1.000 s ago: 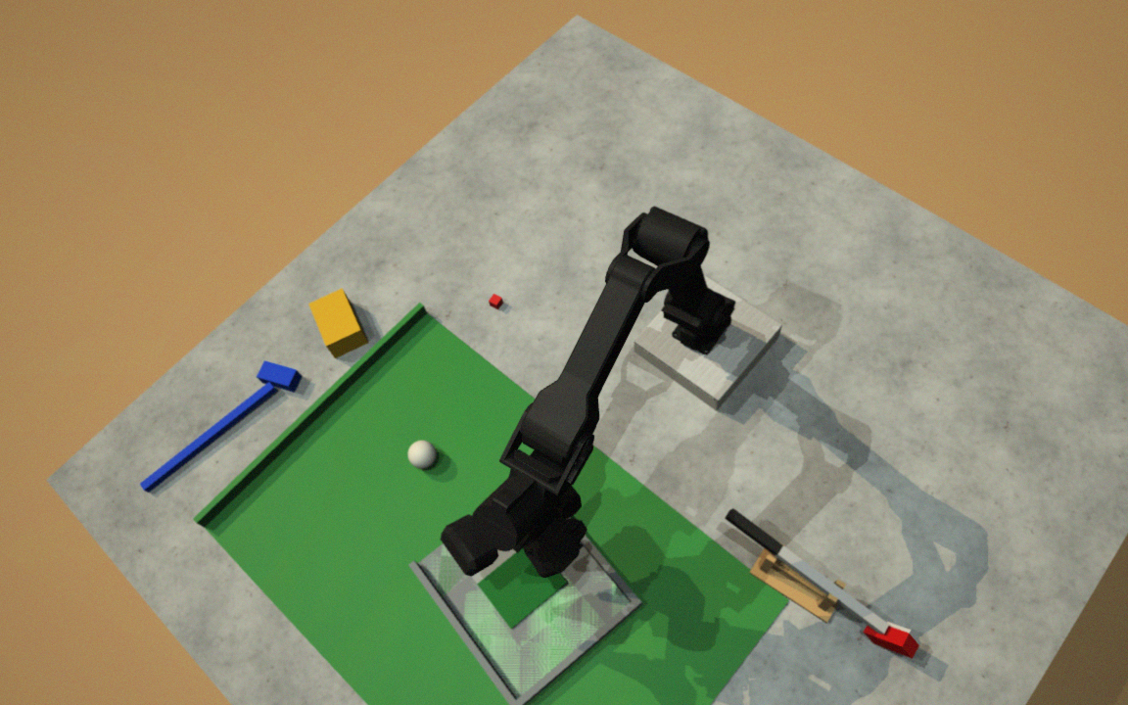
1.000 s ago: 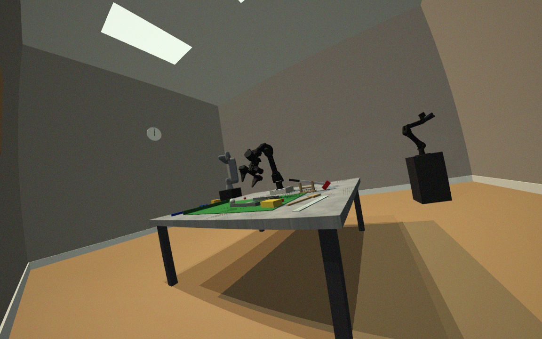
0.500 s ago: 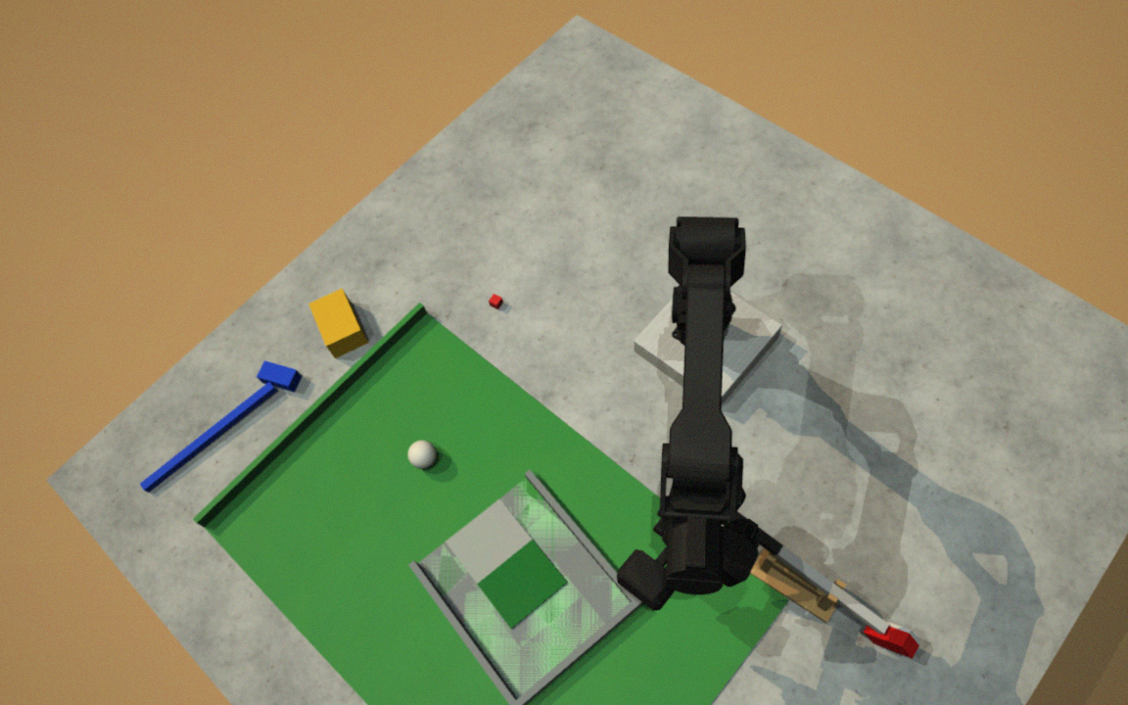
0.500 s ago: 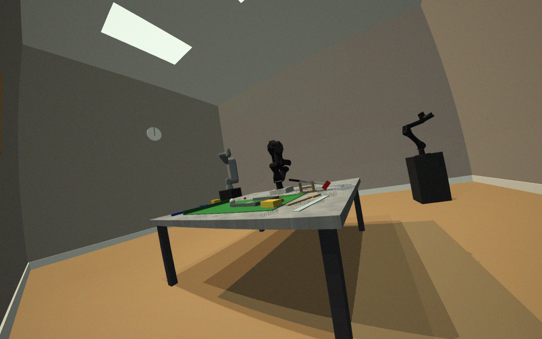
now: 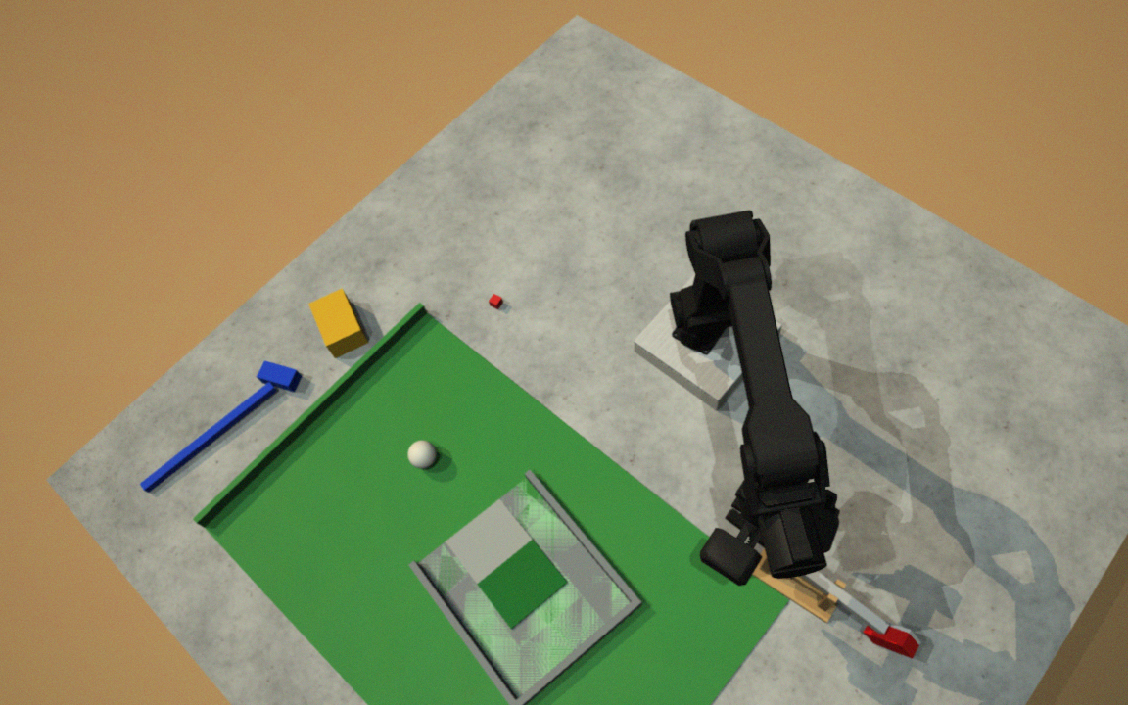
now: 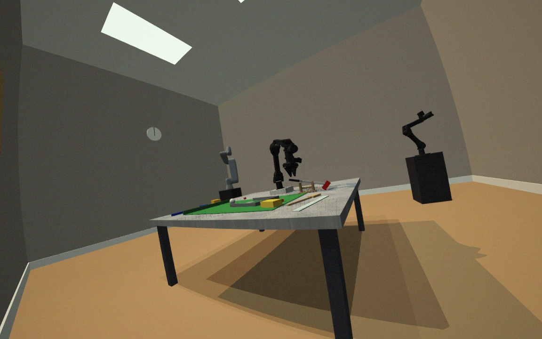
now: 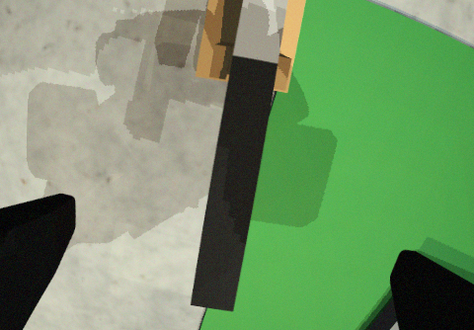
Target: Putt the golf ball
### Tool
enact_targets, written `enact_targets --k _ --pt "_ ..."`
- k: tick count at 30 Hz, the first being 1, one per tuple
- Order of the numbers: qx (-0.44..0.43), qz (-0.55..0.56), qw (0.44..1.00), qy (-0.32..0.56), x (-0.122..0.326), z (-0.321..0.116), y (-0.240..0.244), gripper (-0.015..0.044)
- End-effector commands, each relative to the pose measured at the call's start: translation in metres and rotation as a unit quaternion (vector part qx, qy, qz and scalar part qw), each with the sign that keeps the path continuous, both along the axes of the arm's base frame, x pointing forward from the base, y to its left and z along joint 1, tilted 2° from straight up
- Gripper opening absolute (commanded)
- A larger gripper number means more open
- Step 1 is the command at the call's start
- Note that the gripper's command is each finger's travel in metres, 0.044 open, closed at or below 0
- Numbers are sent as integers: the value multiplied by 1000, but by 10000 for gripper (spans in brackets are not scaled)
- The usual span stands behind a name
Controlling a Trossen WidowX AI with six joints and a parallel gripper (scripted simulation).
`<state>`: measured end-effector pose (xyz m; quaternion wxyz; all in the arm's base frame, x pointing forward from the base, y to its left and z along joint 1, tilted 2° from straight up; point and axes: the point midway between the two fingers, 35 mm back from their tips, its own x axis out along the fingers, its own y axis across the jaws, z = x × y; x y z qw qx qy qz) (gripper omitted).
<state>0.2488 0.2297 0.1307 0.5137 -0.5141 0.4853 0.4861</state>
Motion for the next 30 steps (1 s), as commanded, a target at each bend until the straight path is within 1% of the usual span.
enact_targets --k 1,6,11,19,30 --pt "-4 -2 1000 7 -2 -14 -2 440" --pt "-4 -2 1000 7 -2 -18 -2 440" --pt "-4 -2 1000 7 -1 -37 -2 440" --pt "-4 -2 1000 7 -1 -41 -2 440" --pt "-4 -2 1000 7 0 -57 -2 440"
